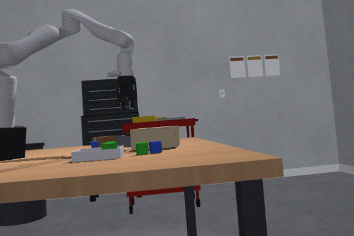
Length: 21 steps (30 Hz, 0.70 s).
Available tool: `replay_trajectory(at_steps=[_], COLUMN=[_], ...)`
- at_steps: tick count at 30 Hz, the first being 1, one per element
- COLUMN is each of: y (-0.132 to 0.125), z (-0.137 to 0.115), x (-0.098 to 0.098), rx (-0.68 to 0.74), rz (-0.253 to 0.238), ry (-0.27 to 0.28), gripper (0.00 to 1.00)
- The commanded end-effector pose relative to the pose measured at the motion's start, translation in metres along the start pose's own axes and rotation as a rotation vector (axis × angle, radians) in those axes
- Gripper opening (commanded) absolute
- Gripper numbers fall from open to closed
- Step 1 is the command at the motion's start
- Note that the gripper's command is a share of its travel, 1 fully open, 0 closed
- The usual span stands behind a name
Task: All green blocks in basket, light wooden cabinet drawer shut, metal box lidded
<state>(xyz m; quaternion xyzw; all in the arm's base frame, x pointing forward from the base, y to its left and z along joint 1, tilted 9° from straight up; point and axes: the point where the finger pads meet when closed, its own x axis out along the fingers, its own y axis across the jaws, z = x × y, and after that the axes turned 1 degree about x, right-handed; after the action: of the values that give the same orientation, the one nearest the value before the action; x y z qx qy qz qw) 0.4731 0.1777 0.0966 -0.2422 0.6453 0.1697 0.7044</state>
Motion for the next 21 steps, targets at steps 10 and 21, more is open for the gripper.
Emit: replay_trajectory(at_steps=[10, 21], y=[-0.183, -0.308], z=[-0.039, -0.110], x=[-0.001, -0.007], rx=[0.116, 0.178], rz=[0.010, -0.004], ry=[-0.007, -0.012], gripper=[0.83, 0.83])
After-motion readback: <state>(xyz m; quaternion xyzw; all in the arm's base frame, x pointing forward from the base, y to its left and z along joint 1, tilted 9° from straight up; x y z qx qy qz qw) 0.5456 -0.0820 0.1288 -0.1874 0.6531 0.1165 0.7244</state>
